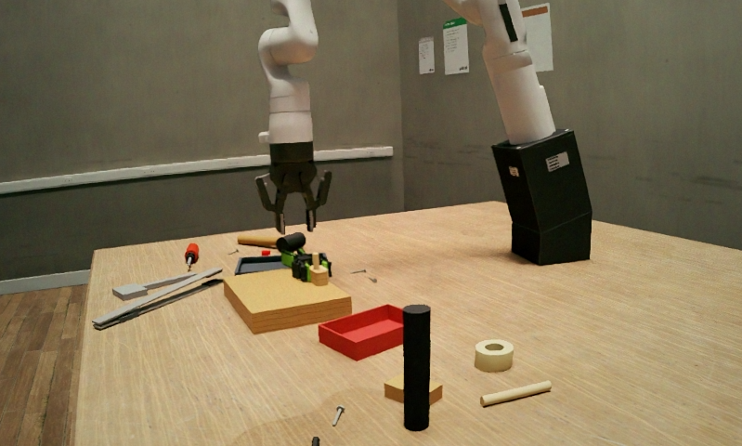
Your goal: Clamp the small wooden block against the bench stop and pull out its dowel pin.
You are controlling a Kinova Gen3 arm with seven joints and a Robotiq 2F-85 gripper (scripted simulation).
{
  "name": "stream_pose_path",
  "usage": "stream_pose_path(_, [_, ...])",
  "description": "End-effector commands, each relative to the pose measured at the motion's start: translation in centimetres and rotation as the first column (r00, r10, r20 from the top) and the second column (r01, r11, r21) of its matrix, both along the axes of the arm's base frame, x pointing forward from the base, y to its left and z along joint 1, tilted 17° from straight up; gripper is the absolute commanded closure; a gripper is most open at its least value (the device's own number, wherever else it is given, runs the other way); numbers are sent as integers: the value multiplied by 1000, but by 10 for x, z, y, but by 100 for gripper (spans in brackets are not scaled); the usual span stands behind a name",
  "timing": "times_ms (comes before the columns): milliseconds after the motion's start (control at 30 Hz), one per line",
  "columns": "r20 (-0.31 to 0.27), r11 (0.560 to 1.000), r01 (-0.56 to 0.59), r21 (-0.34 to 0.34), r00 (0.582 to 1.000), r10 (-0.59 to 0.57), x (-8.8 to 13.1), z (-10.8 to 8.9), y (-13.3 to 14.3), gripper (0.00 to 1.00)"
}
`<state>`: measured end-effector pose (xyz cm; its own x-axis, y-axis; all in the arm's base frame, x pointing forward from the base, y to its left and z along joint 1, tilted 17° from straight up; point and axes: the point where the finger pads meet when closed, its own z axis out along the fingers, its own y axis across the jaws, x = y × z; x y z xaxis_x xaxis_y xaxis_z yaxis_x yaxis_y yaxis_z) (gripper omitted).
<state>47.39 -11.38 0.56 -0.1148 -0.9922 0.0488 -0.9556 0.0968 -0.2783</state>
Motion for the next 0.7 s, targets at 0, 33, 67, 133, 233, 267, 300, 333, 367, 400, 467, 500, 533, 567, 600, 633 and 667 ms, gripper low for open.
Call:
stream_pose_path(0, [1, 1000, -2, -6, 1000, 2, -3, 11, -4, 46])
stream_pose_path(33, [1, 1000, -1, -7, 1000, 1, -4, 13, -5, 46])
stream_pose_path(67, [1, 1000, 0, -8, 1000, 0, -4, 14, -6, 46])
stream_pose_path(133, [1, 1000, 1, -9, 1000, -1, -6, 17, -6, 46])
stream_pose_path(233, [1, 1000, 0, -9, 1000, 0, -6, 18, -6, 46])
stream_pose_path(267, [13, 1000, -6, -4, 1000, 6, -1, 20, -2, 46])
stream_pose_path(300, [8, 1000, -5, -6, 1000, 6, -3, 21, -3, 46])
stream_pose_path(333, [4, 1000, -5, -8, 1000, 5, -5, 21, -3, 46])
stream_pose_path(367, [3, 1000, -5, -8, 1000, 5, -5, 22, -3, 46])
stream_pose_path(400, [6, 1000, -5, -7, 1000, 5, -5, 23, -3, 46])
stream_pose_path(467, [8, 1000, -6, -6, 1000, 6, -4, 24, -2, 46])
stream_pose_path(500, [8, 1000, -6, -6, 1000, 6, -4, 24, -2, 46])
stream_pose_path(533, [9, 1000, -6, -6, 1000, 6, -4, 25, -2, 46])
stream_pose_path(567, [10, 1000, -6, -5, 1000, 6, -4, 25, -2, 46])
stream_pose_path(600, [10, 1000, -6, -5, 1000, 6, -4, 25, -2, 46])
stream_pose_path(633, [10, 1000, -6, -5, 1000, 6, -4, 25, -2, 46])
stream_pose_path(667, [11, 1000, -6, -5, 1000, 6, -4, 25, -2, 46])
